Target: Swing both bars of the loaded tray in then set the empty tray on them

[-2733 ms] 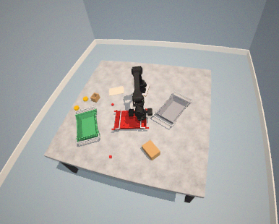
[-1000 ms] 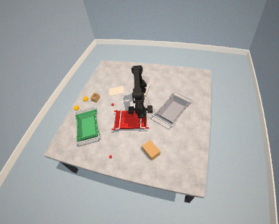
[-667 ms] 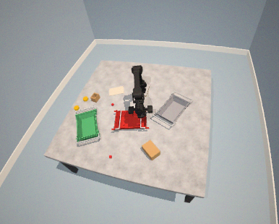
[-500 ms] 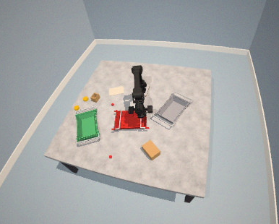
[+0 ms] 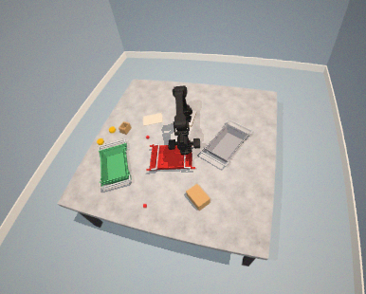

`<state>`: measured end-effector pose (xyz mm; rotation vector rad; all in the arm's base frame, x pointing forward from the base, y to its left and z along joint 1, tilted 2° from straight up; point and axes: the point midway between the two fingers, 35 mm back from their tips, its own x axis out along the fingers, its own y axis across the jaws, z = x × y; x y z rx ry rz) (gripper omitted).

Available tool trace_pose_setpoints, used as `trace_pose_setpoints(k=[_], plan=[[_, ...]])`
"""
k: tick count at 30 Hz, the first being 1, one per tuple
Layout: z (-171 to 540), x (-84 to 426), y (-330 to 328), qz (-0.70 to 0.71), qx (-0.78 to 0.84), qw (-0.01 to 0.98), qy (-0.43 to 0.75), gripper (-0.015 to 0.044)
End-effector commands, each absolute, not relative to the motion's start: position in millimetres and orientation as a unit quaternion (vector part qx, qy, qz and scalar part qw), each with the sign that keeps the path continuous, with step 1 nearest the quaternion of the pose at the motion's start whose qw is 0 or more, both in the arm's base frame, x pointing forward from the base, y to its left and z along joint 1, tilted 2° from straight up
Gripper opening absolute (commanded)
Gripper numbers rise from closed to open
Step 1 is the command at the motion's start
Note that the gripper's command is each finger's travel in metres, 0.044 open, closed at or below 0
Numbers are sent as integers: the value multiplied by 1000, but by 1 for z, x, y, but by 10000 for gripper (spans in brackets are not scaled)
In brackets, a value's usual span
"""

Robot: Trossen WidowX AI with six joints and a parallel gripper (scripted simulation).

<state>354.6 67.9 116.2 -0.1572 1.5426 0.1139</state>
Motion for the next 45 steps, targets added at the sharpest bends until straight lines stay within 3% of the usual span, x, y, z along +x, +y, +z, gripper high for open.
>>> trace_pose_setpoints(k=[1,10,18,27,28,36,45], plan=[[116,355,68,51,-71,713,696,0],[116,355,68,51,-71,713,696,0],[122,355,68,52,-71,713,695,210],[202,351,69,53,-72,718,691,440],[172,353,72,50,-69,712,697,440],[148,282,173,-54,46,713,697,440],[124,199,225,-142,136,700,686,440]])
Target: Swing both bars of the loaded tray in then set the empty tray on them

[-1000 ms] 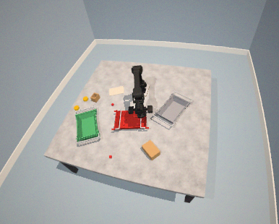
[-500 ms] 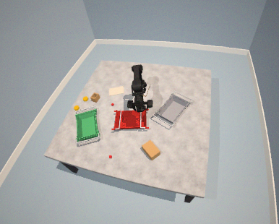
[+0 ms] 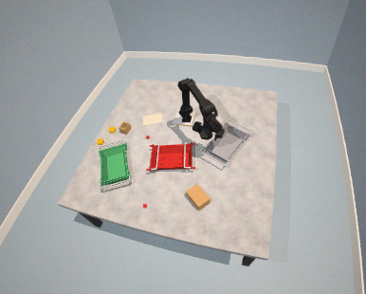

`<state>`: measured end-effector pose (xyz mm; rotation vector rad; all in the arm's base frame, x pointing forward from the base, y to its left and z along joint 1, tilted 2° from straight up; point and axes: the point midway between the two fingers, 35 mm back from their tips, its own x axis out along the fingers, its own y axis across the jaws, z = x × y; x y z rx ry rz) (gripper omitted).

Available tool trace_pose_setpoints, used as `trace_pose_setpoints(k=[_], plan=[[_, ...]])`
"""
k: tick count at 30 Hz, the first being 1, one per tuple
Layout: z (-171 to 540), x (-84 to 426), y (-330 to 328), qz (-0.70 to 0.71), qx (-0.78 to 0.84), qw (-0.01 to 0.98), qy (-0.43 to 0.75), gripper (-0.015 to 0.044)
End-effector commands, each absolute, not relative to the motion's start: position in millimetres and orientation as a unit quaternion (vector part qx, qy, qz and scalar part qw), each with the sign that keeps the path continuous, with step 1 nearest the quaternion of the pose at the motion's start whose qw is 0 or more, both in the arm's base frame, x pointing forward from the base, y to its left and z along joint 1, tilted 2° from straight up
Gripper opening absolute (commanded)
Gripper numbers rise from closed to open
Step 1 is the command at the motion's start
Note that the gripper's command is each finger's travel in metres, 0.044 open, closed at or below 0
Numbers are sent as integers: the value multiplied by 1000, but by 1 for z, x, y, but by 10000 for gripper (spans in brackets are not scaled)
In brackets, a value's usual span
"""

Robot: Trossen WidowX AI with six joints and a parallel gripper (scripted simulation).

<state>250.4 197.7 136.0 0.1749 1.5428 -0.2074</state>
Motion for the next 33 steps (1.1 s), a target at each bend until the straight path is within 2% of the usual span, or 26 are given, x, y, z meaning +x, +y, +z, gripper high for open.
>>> trace_pose_setpoints(k=[1,5,15,33], plan=[[121,189,229,-152,147,698,685,440],[116,173,236,-170,169,692,681,440],[112,174,236,-171,169,692,681,440],[37,175,239,-173,171,691,680,440]])
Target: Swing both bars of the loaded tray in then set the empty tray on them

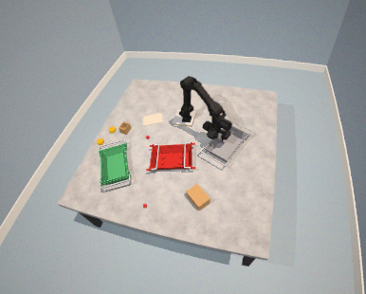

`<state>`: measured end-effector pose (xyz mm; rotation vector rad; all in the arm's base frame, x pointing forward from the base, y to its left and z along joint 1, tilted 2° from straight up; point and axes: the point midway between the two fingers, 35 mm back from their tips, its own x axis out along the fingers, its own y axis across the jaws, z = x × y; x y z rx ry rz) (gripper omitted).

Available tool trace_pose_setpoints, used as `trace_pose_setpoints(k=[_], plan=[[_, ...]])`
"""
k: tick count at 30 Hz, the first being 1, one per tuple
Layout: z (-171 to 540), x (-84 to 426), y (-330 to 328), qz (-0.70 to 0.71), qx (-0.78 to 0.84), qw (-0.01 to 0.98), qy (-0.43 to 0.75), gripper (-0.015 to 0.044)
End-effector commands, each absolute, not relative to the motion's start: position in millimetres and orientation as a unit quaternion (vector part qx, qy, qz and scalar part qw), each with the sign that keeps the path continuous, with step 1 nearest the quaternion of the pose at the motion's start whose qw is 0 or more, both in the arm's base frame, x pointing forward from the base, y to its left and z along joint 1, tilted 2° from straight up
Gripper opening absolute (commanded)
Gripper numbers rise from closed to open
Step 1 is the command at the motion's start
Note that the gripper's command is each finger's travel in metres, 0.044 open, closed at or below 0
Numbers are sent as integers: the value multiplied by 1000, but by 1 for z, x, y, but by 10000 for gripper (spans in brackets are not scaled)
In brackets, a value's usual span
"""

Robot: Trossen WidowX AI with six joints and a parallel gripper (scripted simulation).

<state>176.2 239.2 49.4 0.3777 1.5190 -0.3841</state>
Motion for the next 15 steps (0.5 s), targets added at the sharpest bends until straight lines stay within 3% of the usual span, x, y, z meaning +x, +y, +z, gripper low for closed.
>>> trace_pose_setpoints(k=[1,6,15], plan=[[33,175,238,-173,171,691,680,440],[31,174,238,-173,171,691,680,440],[31,174,238,-173,171,691,680,308]])
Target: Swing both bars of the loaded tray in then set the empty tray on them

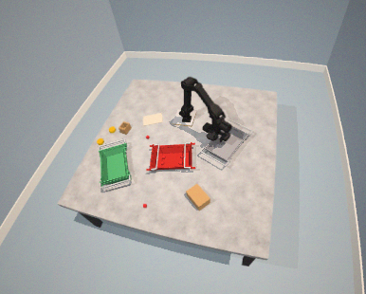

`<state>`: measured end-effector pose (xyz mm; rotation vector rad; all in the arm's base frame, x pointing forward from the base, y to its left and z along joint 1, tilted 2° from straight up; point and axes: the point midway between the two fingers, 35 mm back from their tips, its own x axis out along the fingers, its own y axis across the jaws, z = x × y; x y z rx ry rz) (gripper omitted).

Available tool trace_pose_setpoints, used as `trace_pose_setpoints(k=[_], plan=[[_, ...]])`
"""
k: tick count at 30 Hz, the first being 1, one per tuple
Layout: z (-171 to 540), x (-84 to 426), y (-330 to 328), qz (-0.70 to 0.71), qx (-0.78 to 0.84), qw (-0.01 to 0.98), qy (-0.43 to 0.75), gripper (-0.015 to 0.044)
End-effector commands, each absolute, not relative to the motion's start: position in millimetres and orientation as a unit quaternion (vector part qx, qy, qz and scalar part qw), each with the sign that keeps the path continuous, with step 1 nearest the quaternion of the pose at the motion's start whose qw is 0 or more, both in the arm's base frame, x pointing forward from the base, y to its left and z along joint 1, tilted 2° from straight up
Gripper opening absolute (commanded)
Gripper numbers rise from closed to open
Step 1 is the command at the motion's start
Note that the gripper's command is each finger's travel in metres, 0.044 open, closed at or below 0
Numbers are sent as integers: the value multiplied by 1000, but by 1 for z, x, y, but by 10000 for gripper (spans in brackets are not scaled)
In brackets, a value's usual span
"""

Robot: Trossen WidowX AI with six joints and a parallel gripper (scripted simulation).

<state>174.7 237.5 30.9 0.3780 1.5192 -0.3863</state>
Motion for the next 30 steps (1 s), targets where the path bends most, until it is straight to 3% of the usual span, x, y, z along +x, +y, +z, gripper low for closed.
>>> trace_pose_setpoints(k=[1,5,30], plan=[[31,174,238,-173,171,691,680,293],[31,174,238,-173,171,691,680,235],[31,174,238,-173,171,691,680,68]])
